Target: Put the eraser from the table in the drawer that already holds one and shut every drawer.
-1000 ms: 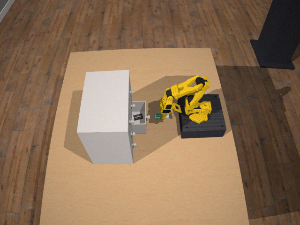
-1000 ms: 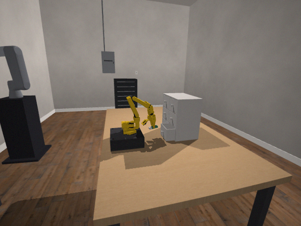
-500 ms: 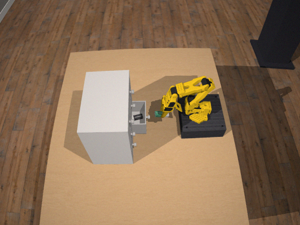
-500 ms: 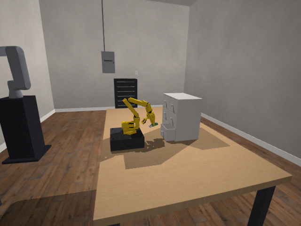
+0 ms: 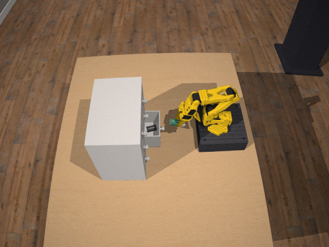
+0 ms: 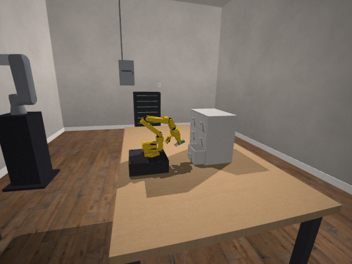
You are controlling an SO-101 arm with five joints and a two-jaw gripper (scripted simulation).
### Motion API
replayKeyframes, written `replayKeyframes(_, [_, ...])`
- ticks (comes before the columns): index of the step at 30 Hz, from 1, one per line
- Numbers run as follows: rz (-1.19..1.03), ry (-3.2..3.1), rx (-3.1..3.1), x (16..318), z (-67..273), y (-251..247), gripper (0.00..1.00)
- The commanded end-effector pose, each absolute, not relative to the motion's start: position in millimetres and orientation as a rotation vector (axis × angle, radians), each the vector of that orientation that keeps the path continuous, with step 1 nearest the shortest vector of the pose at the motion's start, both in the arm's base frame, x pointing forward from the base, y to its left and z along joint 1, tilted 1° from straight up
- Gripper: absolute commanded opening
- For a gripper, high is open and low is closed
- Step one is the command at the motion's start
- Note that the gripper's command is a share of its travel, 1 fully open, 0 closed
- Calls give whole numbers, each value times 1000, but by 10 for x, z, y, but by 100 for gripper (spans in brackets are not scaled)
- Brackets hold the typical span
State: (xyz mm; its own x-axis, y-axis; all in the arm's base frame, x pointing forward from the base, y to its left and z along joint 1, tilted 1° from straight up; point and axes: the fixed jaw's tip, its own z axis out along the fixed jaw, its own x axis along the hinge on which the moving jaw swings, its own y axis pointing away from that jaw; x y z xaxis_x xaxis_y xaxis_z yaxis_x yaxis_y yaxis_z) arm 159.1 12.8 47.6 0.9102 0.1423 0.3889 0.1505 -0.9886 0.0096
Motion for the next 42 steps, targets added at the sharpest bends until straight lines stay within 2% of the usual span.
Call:
replayKeyframes(1, [-666,-236,-3035,1570,523,134,0])
replayKeyframes(9, [-796,-231,-2999,1567,657,133,0])
replayKeyframes(42, [-796,-232,-2997,1898,656,186,0])
